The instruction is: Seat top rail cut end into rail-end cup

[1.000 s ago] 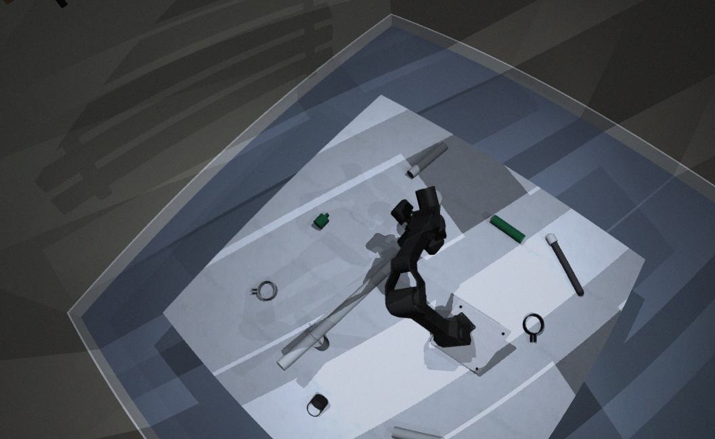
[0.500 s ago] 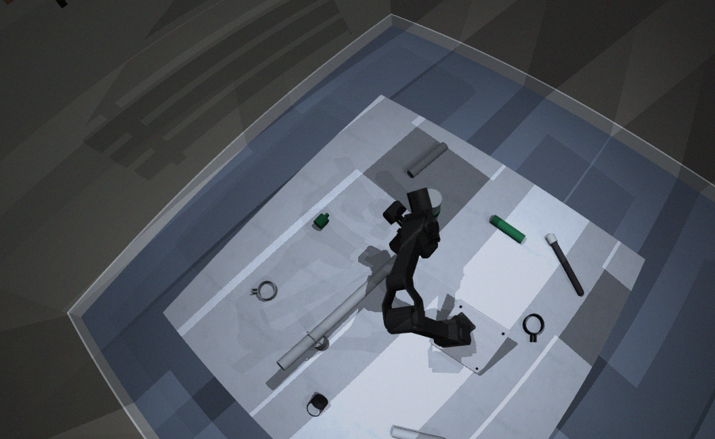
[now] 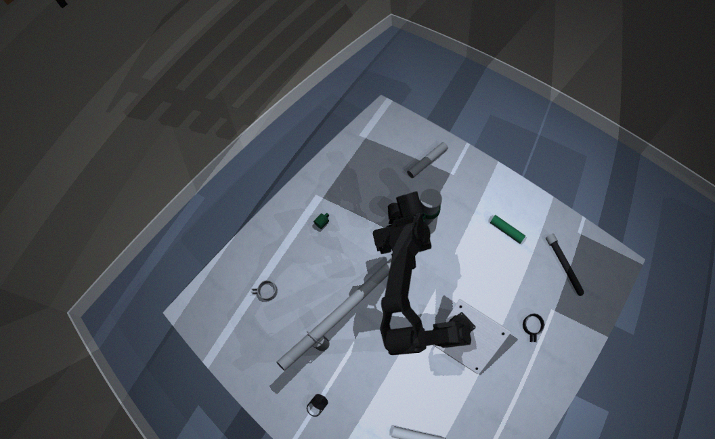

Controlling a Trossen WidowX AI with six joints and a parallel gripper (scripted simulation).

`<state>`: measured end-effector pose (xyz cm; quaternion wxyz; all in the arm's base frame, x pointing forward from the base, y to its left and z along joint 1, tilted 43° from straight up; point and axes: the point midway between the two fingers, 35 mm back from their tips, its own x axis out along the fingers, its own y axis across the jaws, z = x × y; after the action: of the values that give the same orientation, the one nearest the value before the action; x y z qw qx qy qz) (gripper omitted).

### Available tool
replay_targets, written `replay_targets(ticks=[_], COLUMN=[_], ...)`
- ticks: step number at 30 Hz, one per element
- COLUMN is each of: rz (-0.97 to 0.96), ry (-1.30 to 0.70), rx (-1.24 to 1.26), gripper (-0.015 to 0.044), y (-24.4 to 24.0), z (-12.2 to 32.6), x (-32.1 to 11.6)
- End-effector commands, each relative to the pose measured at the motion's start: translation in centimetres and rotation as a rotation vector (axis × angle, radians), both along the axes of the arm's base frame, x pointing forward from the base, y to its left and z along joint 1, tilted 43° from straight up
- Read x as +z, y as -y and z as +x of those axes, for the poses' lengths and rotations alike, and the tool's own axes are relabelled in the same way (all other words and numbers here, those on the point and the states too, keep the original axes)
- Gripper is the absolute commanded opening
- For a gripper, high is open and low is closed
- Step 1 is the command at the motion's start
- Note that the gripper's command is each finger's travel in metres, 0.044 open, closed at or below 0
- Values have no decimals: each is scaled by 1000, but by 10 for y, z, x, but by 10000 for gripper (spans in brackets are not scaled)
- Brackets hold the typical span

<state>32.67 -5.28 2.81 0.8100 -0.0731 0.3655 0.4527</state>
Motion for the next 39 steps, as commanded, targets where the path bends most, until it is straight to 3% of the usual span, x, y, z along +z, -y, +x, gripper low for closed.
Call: replay_targets(ticks=[1,6,22,31,39], rz=[217,279,288,327,180], ry=[-413,-539,-583,-1254,-1808], rx=[-410,-527,-551,-972,-1533], gripper=[440,440,440,440,440], y=[-11,-15,-18,-57,-96], z=[-8,-13,-13,-13,-22], x=[69,87,85,59,34])
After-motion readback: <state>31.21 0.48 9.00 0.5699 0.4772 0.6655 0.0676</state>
